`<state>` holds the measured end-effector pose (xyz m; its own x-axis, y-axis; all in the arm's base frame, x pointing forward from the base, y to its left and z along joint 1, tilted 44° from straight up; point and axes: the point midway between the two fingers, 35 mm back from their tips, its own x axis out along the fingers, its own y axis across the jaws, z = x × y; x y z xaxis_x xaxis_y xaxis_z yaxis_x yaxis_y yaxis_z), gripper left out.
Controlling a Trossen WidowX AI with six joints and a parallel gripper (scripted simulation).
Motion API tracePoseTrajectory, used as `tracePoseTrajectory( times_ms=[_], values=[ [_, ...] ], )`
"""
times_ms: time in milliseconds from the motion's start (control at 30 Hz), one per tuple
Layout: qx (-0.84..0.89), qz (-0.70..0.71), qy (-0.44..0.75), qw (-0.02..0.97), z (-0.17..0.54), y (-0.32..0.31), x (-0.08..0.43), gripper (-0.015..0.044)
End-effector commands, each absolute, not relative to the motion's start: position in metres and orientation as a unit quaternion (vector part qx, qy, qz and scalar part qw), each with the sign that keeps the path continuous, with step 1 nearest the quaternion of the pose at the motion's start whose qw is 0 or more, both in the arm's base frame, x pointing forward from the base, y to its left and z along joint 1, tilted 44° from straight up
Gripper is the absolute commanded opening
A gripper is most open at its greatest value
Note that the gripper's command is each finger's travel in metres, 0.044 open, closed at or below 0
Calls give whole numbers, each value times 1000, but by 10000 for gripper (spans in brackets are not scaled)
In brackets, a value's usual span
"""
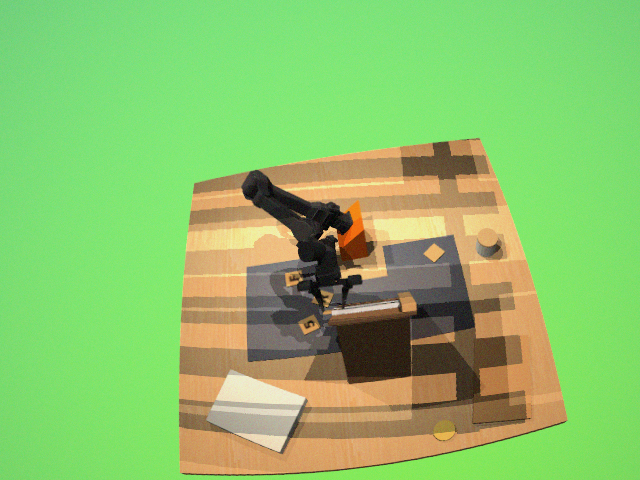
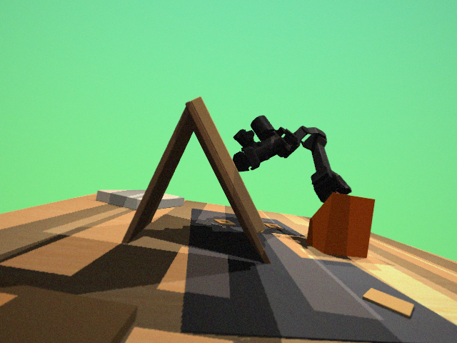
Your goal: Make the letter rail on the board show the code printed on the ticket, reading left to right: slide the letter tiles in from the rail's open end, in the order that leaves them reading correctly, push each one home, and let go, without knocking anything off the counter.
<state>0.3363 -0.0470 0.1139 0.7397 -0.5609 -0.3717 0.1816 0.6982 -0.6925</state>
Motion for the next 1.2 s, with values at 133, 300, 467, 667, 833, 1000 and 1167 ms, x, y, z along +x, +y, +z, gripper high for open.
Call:
tracePoseTrajectory(
  times_ms=[133,300,467,667,833,1000,1167],
  values=[
    [-324,-214,293,874,110,-44,336,0],
    [-324,-214,293,874,108,-43,337,0],
    [-324,-214,293,874,106,-41,337,0],
    [-324,-214,293,874,104,-39,338,0],
    [-324,-214,293,874,103,-37,338,0],
    [-324,-214,293,874,102,-36,339,0],
    [-324,-214,293,874,101,-35,339,0]
  ],
)
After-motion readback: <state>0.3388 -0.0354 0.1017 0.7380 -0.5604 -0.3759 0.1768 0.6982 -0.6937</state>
